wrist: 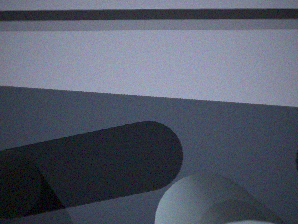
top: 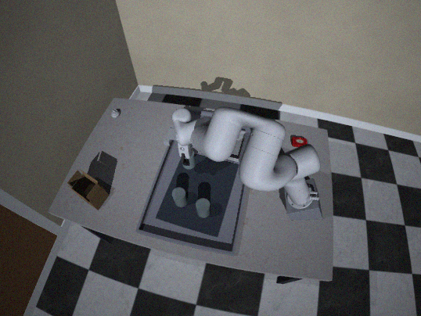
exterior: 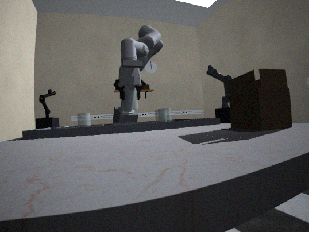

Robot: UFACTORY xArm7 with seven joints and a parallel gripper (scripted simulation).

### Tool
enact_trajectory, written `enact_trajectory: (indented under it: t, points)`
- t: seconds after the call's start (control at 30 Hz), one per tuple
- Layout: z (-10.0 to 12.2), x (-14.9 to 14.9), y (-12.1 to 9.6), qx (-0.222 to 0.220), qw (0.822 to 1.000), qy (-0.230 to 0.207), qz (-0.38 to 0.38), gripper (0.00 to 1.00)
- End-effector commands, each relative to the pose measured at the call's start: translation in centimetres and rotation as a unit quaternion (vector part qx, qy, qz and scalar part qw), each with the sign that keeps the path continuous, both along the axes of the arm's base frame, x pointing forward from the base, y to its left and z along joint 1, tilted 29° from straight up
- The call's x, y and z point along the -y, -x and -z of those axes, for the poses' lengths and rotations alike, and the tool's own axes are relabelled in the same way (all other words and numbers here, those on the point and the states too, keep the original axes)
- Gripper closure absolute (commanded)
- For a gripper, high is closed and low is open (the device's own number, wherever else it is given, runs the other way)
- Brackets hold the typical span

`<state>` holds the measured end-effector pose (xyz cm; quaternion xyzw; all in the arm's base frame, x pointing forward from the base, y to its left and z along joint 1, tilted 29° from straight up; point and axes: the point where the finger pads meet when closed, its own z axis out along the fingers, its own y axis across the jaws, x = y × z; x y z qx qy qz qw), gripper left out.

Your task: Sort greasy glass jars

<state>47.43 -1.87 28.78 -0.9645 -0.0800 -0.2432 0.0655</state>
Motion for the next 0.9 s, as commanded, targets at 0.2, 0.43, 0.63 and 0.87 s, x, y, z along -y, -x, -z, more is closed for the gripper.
enact_trajectory:
  t: [0.2, 0.43, 0.63, 0.87]
  points:
    - [-2.4, 0.5, 1.1, 0.002, 1.0, 0.0, 0.001, 1.0]
    - [-3.8, 0.8, 1.9, 0.002, 1.0, 0.0, 0.001, 1.0]
    - [-5.2, 1.0, 2.6, 0.002, 1.0, 0.0, 0.001, 1.0]
    - [-5.3, 2.4, 2.5, 0.002, 1.0, 0.0, 0.001, 1.0]
